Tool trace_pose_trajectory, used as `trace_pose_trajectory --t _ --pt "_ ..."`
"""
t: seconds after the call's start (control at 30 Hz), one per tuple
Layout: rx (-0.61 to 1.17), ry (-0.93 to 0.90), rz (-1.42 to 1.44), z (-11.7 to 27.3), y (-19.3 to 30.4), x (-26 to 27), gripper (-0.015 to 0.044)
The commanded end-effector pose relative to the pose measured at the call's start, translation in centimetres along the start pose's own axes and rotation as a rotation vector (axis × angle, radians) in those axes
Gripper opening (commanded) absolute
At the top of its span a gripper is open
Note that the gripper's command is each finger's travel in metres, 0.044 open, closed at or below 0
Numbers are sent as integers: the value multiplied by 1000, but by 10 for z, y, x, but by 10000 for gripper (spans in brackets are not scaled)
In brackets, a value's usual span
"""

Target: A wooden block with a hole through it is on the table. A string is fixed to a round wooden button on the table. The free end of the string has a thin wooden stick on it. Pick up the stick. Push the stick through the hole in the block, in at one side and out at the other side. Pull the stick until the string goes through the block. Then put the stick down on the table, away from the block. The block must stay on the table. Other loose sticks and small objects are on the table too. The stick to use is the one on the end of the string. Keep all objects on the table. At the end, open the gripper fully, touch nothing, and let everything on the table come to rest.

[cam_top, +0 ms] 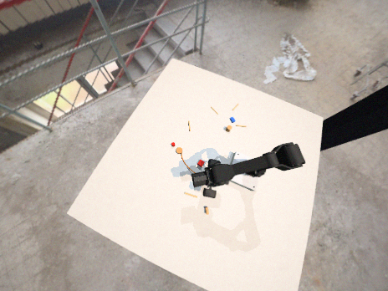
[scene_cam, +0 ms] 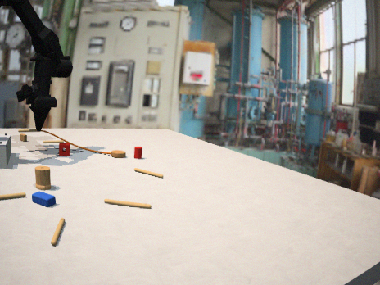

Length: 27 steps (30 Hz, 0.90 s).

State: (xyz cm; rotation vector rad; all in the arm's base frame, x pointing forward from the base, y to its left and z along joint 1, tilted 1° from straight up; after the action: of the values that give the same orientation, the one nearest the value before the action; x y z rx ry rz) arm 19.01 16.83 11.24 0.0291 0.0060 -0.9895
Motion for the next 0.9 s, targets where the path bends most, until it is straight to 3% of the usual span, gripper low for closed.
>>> trace_pose_trajectory --t 0.0,0.4,0.87 --pt "7 1 2 7 1 0 0" --pt "1 0 -24 3 1 0 0" --pt "-3 -12 -469 3 11 2 0"
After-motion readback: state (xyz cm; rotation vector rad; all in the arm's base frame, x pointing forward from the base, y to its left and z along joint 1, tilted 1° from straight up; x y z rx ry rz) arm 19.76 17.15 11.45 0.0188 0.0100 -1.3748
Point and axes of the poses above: the point midway between the two fingers, 35 mm back from their tips, its own z axis back along the fingers, its own x axis across the jaws, y = z × x, the point moved 7 cm from there along z, back along the fingers, and after that the axes turned 15 degrees about z, right-handed, at the moved point
